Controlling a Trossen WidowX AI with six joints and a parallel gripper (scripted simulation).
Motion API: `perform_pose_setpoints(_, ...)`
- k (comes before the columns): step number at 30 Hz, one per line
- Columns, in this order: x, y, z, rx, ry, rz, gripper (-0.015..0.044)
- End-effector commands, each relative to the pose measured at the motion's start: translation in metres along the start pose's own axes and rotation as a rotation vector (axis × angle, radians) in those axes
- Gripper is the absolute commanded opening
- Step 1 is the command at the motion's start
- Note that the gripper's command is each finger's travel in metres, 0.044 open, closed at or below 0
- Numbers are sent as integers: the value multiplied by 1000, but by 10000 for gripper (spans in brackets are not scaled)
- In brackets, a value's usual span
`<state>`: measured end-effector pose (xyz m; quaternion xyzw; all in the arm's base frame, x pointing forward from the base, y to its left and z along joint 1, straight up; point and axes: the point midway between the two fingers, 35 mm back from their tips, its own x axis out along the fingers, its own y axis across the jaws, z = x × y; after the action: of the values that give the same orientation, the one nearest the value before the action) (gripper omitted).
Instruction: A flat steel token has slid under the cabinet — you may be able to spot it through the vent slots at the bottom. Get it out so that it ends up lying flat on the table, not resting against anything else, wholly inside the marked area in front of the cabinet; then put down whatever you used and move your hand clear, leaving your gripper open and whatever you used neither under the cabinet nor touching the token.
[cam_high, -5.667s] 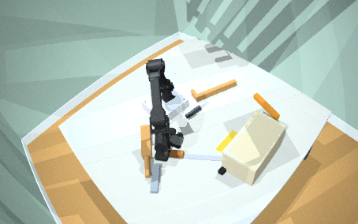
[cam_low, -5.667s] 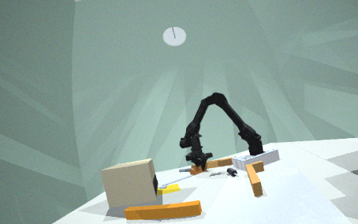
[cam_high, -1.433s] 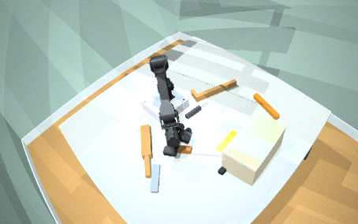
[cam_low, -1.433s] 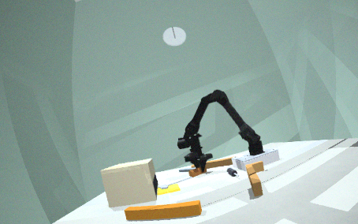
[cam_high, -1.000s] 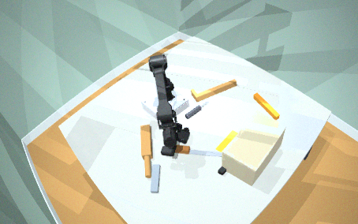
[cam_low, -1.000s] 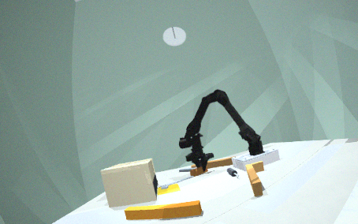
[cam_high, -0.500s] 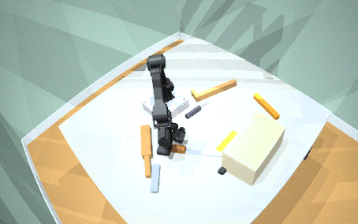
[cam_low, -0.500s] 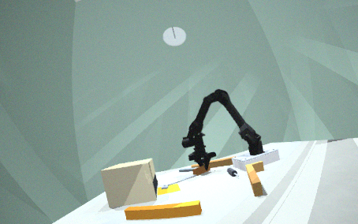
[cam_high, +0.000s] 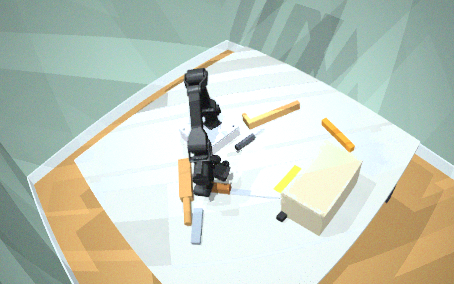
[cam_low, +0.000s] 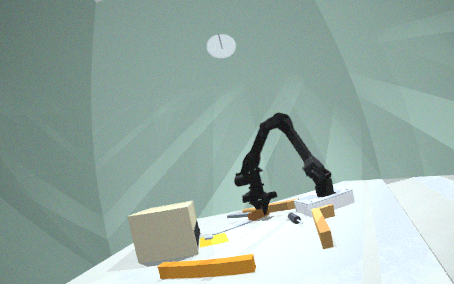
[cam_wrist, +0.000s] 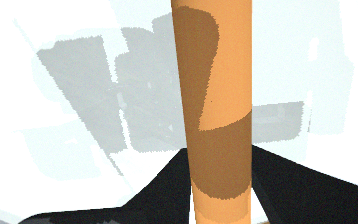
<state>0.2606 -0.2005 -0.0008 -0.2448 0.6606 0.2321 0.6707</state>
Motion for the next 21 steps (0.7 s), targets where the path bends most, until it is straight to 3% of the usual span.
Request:
perform_pose_setpoints(1, -1, -1, -4, -2, -5, -4, 0)
perform_pose_setpoints(21, -1, -1, -19, -63, -3, -4, 0)
